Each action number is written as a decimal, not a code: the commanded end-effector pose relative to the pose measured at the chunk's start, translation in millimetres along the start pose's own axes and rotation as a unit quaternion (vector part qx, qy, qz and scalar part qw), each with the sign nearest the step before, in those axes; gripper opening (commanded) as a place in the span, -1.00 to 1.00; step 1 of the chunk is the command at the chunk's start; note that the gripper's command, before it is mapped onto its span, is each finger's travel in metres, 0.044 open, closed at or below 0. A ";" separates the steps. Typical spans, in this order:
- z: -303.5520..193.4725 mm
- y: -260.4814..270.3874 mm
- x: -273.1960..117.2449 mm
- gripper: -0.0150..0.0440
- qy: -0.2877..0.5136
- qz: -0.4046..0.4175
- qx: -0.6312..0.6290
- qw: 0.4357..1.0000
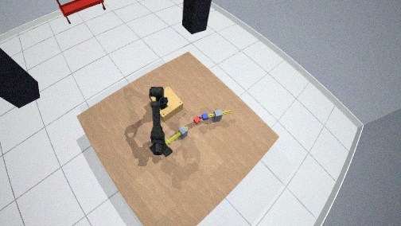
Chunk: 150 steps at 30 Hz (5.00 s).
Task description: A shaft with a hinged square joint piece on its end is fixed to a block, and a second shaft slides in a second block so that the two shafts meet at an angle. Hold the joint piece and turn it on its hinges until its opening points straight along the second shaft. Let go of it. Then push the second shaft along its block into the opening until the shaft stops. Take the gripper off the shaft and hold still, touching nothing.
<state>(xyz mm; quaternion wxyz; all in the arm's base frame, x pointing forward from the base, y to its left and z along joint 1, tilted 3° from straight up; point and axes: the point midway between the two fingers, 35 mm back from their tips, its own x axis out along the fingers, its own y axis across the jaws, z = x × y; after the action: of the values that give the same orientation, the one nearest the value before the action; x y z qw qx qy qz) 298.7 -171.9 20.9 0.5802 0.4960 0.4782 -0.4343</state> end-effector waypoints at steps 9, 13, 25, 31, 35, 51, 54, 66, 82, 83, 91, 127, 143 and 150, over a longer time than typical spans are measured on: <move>-1.2 -0.5 0.3 -0.26 0.001 -0.043 0.001 0.999; -0.9 0.0 -0.1 -0.31 0.000 -0.038 0.000 0.999; -3.3 0.1 0.0 -0.49 0.001 -0.040 0.000 0.999; -12.2 0.3 0.2 -0.49 0.001 -0.046 0.001 0.999; -18.5 0.3 0.2 -0.49 0.002 -0.048 0.001 0.999; -43.4 0.5 0.4 -0.49 0.003 -0.051 0.002 0.999; -48.1 0.5 0.4 -0.49 0.003 -0.051 0.002 0.999; -66.6 0.6 0.4 -0.49 0.004 -0.051 0.002 0.999; -91.3 0.8 0.3 -0.49 0.005 -0.051 0.002 0.999; -92.9 0.8 0.3 -0.49 0.005 -0.051 0.002 0.999; -105.3 0.8 0.3 -0.49 0.006 -0.051 0.002 0.999; -110.5 0.8 0.0 0.62 0.003 -0.052 0.004 0.999; -110.5 0.8 0.0 1.00 0.003 -0.052 0.004 0.999; -110.4 3.8 -29.6 1.00 0.006 -0.051 0.002 0.999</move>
<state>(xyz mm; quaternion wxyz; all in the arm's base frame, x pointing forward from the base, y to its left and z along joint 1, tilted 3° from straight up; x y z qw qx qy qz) 283.6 -62.0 38.3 0.5534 0.4738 0.5036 -0.4643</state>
